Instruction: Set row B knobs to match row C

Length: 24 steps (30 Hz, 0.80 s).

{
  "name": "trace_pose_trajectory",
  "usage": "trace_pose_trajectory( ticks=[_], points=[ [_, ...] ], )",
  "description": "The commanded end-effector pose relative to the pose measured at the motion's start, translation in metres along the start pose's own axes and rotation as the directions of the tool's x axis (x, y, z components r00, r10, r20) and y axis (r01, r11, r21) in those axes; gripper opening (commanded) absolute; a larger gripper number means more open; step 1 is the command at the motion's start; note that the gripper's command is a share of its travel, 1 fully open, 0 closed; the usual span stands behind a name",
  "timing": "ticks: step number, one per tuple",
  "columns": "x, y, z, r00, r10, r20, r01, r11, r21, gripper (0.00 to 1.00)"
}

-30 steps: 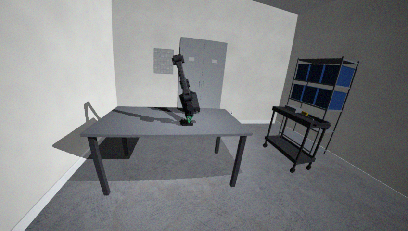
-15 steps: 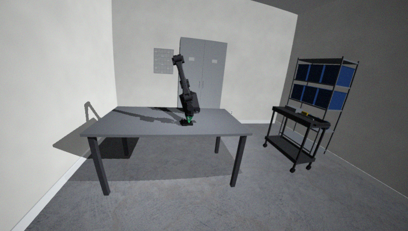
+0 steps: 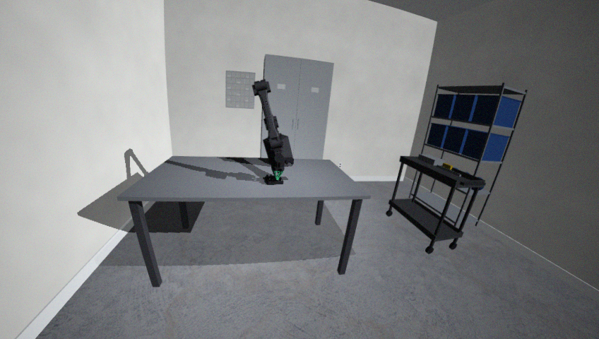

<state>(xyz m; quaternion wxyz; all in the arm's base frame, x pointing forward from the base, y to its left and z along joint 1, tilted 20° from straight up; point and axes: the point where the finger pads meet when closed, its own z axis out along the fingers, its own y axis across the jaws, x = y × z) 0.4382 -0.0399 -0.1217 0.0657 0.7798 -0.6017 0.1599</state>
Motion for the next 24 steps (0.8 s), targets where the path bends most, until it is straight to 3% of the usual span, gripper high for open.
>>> trace_pose_trajectory(
  ticks=[1, 10, 11, 24],
  points=[
    [0.0059, -0.0049, 0.0052, 1.0, 0.005, 0.0, -0.005, 1.0, 0.011, 0.19],
    [0.0059, -0.0049, 0.0052, 1.0, 0.005, 0.0, -0.005, 1.0, 0.011, 0.19],
    [0.0059, -0.0049, 0.0052, 1.0, 0.005, 0.0, -0.005, 1.0, 0.011, 0.08],
    [0.006, -0.0042, 0.0052, 1.0, 0.006, -0.001, -0.006, 1.0, 0.009, 0.08]
  ],
)
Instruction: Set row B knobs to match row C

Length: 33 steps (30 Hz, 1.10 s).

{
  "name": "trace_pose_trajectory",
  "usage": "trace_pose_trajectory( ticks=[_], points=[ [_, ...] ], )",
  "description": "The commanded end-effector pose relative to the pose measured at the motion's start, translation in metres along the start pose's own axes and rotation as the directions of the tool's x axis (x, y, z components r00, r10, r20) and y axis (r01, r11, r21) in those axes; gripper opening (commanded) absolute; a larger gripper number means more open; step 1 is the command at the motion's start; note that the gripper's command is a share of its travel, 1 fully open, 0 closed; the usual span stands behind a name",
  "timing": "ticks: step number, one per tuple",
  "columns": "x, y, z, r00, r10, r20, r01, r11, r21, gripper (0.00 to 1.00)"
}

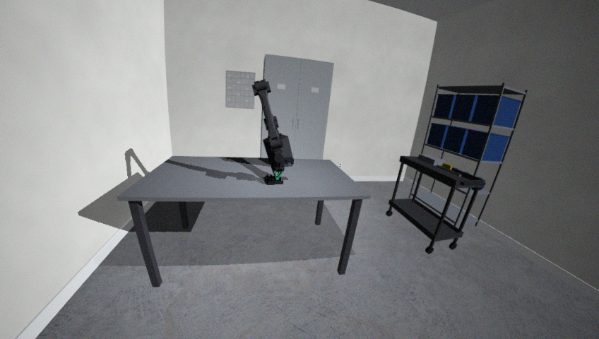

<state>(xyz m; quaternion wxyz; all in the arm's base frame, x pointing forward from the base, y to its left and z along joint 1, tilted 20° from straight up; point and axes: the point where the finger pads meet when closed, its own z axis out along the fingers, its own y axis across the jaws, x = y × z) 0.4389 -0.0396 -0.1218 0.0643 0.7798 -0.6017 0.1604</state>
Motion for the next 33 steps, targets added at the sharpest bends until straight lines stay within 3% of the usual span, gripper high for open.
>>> trace_pose_trajectory(
  ticks=[1, 33],
  points=[
    [0.0061, -0.0036, 0.0052, 1.0, 0.005, -0.002, -0.005, 1.0, 0.006, 0.08],
    [0.0061, -0.0036, 0.0052, 0.999, 0.051, -0.001, -0.051, 0.999, 0.006, 0.08]
  ],
)
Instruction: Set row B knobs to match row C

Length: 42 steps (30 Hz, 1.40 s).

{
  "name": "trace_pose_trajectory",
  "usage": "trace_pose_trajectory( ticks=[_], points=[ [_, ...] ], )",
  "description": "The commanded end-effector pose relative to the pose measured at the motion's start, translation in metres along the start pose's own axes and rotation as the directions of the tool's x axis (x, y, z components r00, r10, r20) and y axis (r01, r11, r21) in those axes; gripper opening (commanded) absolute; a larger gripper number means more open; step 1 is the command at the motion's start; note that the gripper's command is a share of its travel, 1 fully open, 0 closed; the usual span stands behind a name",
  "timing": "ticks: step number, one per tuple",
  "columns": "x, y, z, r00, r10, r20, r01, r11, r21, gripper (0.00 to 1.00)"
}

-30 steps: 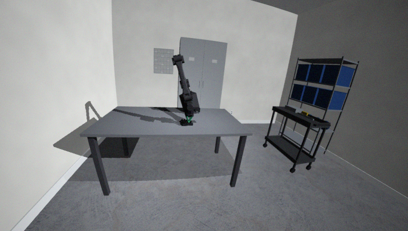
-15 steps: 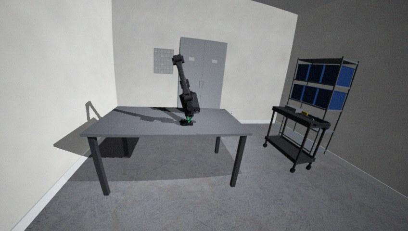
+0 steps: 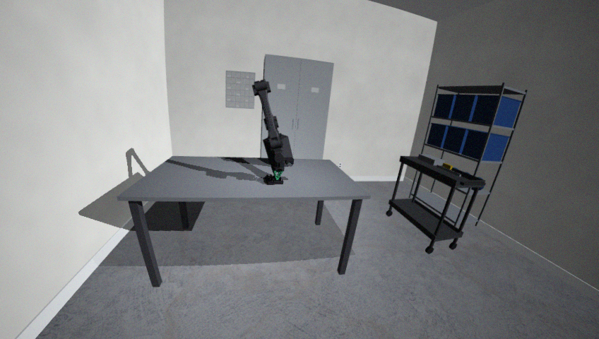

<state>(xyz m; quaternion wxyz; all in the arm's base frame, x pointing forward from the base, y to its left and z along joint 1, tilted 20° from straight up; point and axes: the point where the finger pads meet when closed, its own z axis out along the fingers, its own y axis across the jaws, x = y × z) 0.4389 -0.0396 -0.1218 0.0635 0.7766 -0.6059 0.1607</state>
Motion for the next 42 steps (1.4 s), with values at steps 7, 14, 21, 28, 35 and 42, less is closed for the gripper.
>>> trace_pose_trajectory(
  ticks=[7, 14, 21, 28, 35, 42],
  points=[
    [0.0061, -0.0038, 0.0051, 0.996, 0.091, -0.001, -0.091, 0.996, 0.006, 0.08],
    [0.0061, -0.0039, 0.0051, 0.985, 0.175, 0.0, -0.175, 0.985, 0.007, 0.08],
    [0.0062, -0.004, 0.0051, 0.967, 0.255, 0.0, -0.255, 0.967, 0.007, 0.08],
    [0.0062, -0.0042, 0.005, 0.921, 0.389, 0.001, -0.389, 0.921, 0.008, 0.08],
    [0.0063, -0.0044, 0.0049, 0.869, 0.495, 0.002, -0.495, 0.869, 0.008, 0.08],
    [0.0064, -0.0046, 0.0049, 0.775, 0.632, 0.003, -0.632, 0.775, 0.008, 0.08]
  ],
)
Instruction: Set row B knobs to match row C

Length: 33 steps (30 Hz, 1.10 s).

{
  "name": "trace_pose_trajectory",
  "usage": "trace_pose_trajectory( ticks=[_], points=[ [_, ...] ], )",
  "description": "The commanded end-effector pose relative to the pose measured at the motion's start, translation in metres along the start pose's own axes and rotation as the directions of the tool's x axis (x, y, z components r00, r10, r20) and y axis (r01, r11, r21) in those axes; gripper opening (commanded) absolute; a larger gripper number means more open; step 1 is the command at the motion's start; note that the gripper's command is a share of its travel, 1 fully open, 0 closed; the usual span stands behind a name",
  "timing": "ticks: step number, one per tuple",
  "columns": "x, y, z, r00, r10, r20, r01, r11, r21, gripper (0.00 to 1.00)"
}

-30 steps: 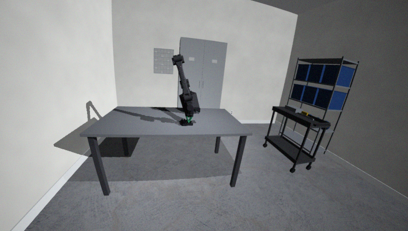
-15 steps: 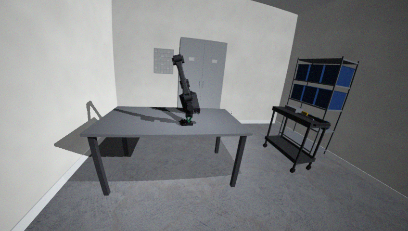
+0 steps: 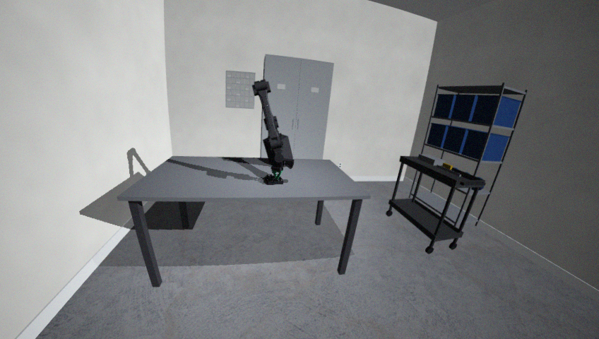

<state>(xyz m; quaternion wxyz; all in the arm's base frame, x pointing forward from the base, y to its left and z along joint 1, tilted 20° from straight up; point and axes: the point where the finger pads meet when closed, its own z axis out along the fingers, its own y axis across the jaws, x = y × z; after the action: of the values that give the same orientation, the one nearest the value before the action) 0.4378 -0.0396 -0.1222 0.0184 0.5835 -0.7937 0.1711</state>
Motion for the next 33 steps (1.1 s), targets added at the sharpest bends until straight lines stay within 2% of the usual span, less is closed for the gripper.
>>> trace_pose_trajectory(
  ticks=[1, 11, 24, 26, 33],
  points=[
    [0.0029, -0.0084, 0.0047, 0.988, 0.157, 0.004, -0.157, 0.988, 0.011, 0.08],
    [0.0031, -0.0088, 0.0046, 0.943, 0.334, 0.005, -0.334, 0.943, 0.011, 0.08],
    [0.0027, -0.0118, 0.004, 0.809, 0.588, 0.011, -0.588, 0.809, 0.014, 0.08],
    [0.0027, -0.0118, 0.004, 0.809, 0.588, 0.011, -0.588, 0.809, 0.014, 0.08],
    [0.0027, -0.0123, 0.0039, 0.704, 0.71, 0.014, -0.71, 0.704, 0.013, 0.08]
  ],
)
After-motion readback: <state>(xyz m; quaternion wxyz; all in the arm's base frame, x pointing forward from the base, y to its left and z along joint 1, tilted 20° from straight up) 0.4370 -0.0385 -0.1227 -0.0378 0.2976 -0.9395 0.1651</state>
